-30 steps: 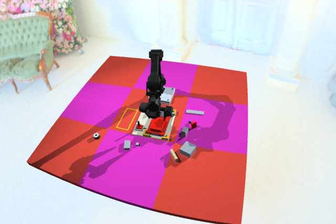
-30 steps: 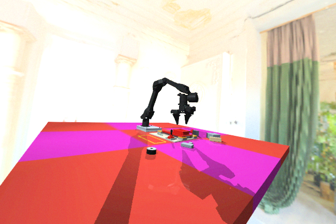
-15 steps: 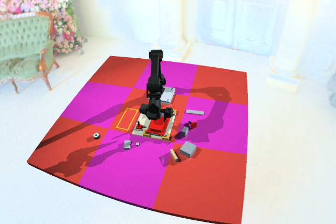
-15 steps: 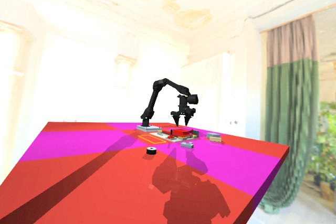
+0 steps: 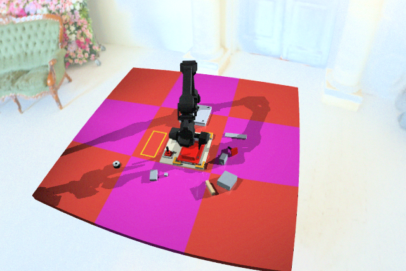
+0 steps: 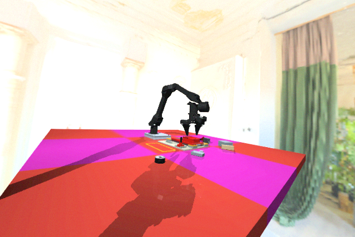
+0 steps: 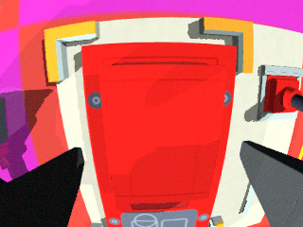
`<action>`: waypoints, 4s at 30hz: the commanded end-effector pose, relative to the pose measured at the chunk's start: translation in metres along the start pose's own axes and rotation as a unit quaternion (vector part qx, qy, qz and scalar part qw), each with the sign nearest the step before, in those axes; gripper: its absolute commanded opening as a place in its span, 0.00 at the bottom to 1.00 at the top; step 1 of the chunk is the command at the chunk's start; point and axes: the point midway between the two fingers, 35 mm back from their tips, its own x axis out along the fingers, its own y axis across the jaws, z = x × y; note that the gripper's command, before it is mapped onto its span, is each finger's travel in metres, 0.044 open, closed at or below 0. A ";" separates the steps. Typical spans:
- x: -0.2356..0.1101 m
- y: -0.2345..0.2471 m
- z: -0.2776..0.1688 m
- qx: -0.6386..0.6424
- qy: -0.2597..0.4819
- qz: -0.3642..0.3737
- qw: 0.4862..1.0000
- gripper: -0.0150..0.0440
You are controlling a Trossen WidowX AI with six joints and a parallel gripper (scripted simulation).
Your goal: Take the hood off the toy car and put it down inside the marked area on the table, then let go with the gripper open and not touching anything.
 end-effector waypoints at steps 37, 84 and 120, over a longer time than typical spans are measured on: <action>0.022 -0.001 -0.003 0.003 0.006 -0.003 1.000 1.00; 0.024 0.000 -0.002 0.000 0.002 -0.001 1.000 0.35; 0.001 0.000 -0.002 0.000 0.003 -0.001 1.000 0.25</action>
